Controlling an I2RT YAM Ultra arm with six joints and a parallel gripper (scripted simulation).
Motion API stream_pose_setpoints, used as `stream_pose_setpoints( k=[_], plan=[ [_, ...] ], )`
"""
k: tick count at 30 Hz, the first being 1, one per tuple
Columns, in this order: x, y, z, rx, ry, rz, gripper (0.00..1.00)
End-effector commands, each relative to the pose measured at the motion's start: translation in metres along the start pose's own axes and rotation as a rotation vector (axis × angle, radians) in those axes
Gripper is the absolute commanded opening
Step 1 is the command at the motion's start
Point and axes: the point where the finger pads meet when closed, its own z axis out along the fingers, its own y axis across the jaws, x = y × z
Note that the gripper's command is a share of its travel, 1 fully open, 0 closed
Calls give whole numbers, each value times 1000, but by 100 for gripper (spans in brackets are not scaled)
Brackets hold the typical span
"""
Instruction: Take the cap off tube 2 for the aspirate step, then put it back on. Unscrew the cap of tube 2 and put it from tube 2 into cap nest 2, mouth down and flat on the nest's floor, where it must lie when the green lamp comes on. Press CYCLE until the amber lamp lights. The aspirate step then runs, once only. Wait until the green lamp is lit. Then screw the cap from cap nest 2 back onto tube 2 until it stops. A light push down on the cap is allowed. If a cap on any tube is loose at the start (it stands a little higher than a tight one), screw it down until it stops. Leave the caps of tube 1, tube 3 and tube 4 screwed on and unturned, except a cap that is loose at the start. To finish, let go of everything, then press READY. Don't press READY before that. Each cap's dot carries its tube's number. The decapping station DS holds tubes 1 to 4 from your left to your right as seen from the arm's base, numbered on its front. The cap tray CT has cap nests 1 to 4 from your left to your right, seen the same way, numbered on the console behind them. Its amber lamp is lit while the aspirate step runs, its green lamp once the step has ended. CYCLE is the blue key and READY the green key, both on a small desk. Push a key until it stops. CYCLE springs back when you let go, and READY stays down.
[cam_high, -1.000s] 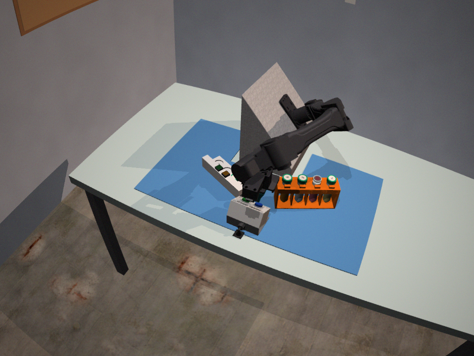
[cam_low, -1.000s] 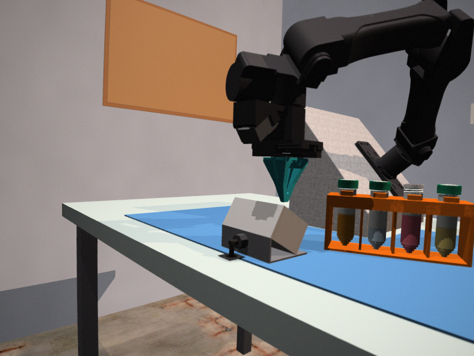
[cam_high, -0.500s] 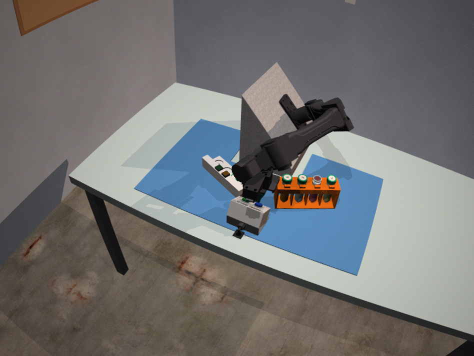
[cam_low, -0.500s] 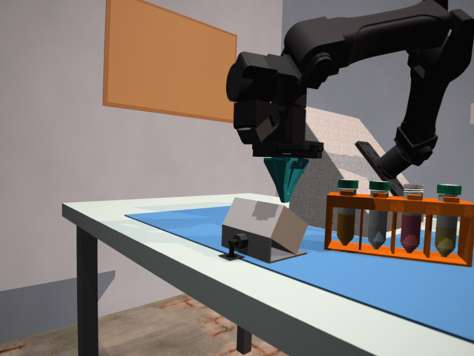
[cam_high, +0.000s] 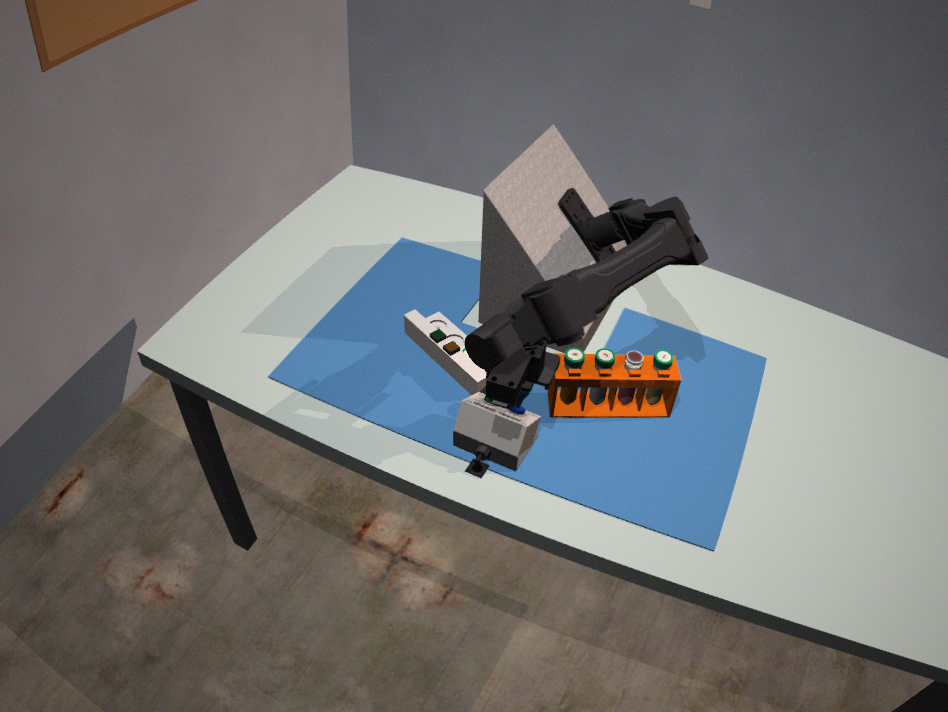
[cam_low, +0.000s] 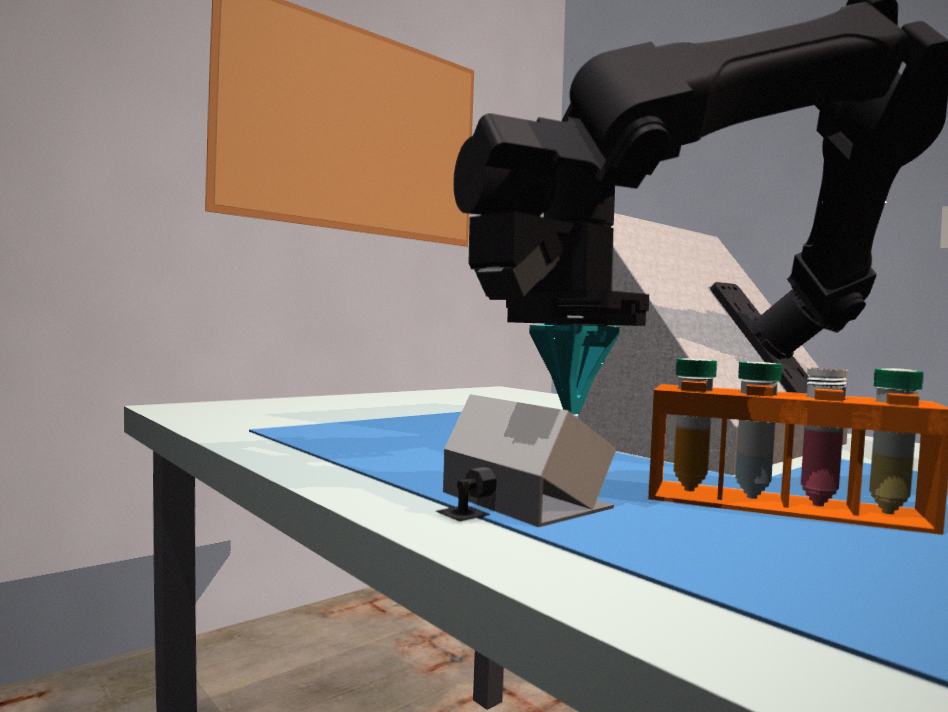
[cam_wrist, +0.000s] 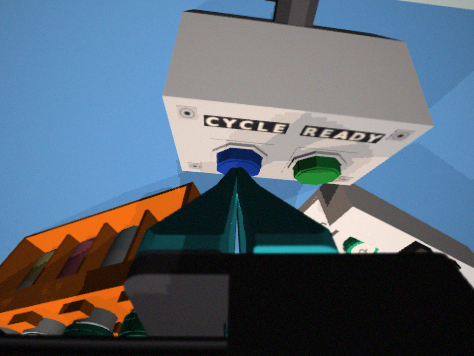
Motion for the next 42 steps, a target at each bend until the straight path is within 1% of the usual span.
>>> stream_pose_setpoints(
  k=[1, 13, 42],
  plan=[
    [-5, -1, -5, 3, -25, -6, 0],
    [-5, -1, 2, 3, -25, -6, 0],
    [-5, -1, 3, 3, -25, -6, 0]
  ],
)
